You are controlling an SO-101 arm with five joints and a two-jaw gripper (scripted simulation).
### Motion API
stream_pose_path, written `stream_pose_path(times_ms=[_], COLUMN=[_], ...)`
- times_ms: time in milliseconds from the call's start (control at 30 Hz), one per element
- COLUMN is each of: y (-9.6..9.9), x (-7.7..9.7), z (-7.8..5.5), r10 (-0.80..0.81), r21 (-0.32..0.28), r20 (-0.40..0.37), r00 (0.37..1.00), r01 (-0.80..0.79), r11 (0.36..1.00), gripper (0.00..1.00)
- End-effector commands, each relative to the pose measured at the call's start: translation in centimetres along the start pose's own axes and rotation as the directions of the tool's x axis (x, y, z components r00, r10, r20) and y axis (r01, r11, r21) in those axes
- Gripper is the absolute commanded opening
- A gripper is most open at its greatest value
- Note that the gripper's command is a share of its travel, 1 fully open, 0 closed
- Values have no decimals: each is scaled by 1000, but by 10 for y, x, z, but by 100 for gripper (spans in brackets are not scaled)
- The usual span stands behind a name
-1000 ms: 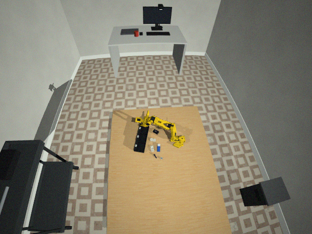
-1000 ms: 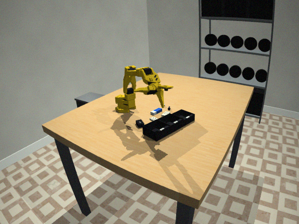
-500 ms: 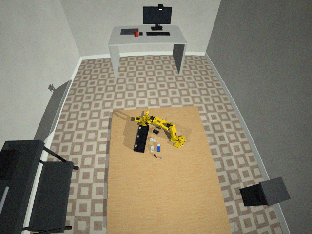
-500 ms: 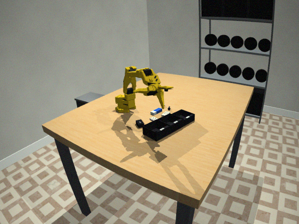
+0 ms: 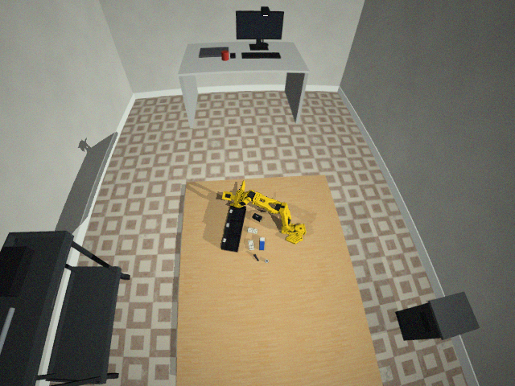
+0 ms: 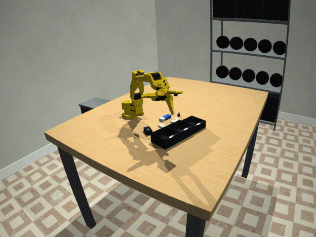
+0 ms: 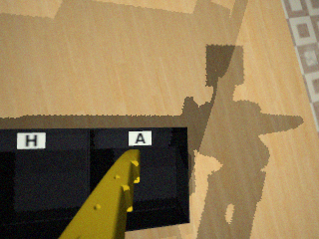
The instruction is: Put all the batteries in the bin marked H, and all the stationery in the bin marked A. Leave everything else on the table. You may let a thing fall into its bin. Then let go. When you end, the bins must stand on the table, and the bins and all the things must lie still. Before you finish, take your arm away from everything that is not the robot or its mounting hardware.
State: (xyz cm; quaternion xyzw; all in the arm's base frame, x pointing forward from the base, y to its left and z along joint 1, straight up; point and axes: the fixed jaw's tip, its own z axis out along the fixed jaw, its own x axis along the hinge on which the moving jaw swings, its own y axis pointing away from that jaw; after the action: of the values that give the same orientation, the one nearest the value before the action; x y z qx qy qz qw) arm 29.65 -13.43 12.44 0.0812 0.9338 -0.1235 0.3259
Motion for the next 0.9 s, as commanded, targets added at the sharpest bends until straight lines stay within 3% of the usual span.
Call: stream_pose_path(times_ms=[0, 500, 867], y=[-7, -6, -1], x=[-13, -12, 7], z=[-10, -8, 15], r10=[1, 1, 2], r21=[24, 22, -6], r20=[66, 59, -40], r00=[998, 998, 999], r01=[-2, -2, -2], r11=[1000, 1000, 1000], gripper=[100, 100, 100])
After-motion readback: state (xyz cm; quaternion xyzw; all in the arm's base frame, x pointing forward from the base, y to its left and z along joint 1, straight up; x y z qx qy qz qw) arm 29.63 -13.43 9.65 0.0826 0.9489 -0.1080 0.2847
